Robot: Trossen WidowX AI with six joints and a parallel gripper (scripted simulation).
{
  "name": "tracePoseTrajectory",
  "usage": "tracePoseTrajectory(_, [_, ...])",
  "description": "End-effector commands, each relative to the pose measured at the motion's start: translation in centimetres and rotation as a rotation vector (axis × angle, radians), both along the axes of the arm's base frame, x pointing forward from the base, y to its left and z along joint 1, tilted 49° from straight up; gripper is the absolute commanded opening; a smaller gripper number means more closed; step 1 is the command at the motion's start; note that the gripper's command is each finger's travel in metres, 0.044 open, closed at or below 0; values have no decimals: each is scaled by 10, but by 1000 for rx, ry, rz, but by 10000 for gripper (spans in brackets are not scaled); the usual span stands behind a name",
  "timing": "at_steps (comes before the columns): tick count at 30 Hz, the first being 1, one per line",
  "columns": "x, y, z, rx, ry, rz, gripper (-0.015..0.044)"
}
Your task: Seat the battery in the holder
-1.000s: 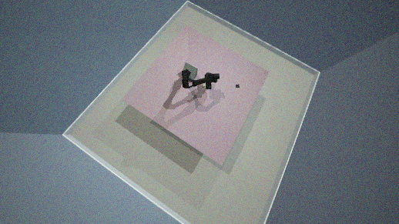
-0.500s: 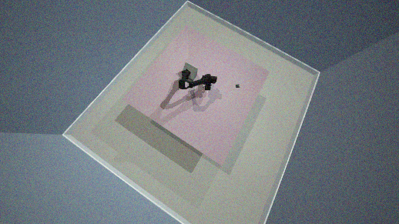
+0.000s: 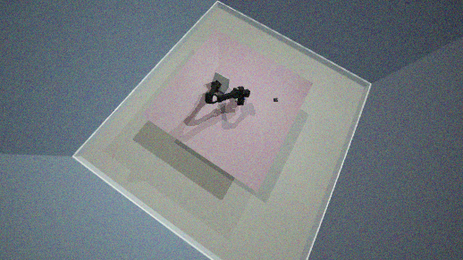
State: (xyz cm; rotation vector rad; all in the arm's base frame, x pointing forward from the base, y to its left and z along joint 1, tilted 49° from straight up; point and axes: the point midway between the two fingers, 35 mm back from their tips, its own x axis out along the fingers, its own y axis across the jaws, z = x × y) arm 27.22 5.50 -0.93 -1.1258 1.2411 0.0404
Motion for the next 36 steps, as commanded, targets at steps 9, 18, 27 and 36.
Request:
tracePoseTrajectory(9, [-3,-7,-5,46,-24,46,87])
tracePoseTrajectory(18, [-4,-11,-6,79,-47,84,87])
tracePoseTrajectory(27, [-5,-15,-6,108,-72,124,87])
tracePoseTrajectory(36, [-7,-18,-6,116,-80,138,87])
